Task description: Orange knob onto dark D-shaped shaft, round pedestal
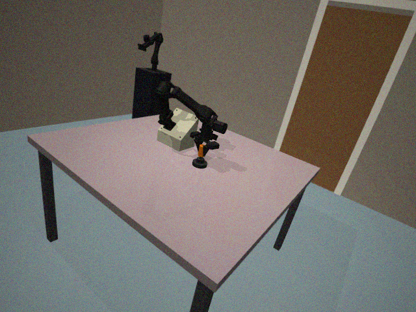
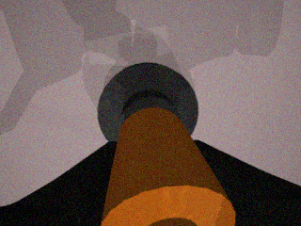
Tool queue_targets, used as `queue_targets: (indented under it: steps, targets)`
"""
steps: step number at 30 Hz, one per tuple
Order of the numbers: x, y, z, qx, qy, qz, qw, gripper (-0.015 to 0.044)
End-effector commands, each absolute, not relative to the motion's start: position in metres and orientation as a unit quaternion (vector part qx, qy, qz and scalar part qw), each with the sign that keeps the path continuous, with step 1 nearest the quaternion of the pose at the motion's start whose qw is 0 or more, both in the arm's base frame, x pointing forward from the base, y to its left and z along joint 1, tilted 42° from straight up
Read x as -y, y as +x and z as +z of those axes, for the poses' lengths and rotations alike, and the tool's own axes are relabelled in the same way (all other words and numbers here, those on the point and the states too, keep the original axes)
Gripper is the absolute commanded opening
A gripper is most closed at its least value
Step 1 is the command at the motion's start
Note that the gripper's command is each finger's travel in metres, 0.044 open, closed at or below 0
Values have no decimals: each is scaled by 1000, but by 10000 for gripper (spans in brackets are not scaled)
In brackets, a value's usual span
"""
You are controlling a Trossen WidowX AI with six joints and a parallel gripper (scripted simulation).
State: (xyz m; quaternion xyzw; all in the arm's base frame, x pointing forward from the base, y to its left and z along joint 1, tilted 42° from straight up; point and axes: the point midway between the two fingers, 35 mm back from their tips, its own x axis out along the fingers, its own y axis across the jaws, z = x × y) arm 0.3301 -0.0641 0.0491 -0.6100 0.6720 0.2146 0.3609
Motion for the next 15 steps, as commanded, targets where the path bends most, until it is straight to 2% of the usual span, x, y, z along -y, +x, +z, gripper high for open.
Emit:
queue_targets:
  steps: [1, 15]
  targets:
    - [65, 331, 48, -670, -612, 216, 359, 0]
    - [64, 331, 49, -670, -612, 216, 359, 0]
